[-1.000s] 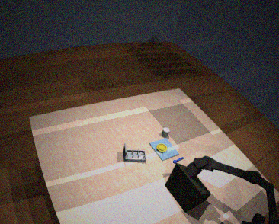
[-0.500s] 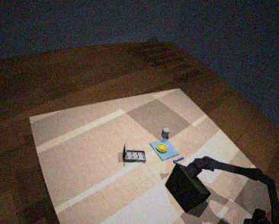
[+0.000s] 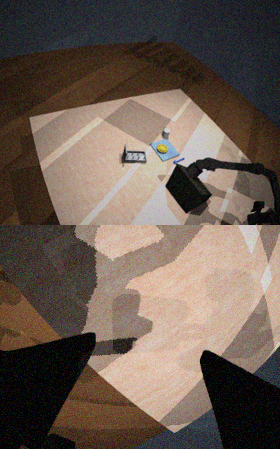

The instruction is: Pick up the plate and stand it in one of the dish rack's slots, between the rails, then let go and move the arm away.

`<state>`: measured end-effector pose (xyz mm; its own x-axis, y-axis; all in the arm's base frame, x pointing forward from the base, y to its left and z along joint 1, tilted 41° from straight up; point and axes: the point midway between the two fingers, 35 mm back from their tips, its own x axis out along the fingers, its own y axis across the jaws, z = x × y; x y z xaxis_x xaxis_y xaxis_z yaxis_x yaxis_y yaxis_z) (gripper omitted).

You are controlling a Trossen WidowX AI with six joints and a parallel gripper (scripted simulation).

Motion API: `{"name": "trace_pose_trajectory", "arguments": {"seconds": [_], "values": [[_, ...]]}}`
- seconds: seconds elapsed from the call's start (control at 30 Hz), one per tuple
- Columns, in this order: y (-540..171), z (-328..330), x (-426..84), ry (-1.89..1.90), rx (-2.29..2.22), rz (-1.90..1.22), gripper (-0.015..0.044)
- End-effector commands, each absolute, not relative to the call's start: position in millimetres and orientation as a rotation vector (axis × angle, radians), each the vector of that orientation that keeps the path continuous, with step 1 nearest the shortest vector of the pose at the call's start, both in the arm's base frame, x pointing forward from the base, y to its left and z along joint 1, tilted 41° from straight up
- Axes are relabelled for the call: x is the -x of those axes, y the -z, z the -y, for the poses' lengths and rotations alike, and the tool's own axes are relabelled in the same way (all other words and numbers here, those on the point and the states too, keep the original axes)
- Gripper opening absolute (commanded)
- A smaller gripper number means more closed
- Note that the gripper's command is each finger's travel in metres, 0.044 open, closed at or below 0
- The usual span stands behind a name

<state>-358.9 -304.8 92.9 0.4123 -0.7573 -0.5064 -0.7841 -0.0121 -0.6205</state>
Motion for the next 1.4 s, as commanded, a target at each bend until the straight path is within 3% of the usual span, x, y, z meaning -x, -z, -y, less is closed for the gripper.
{"name": "trace_pose_trajectory", "arguments": {"seconds": [0.0, 1.37], "values": [[-99.3, 319.2, 344.3, -0.128, 1.828, -1.33, 0.04], [-183.7, 418.0, 198.3, -0.93, 2.469, -1.184, 0.04]]}}
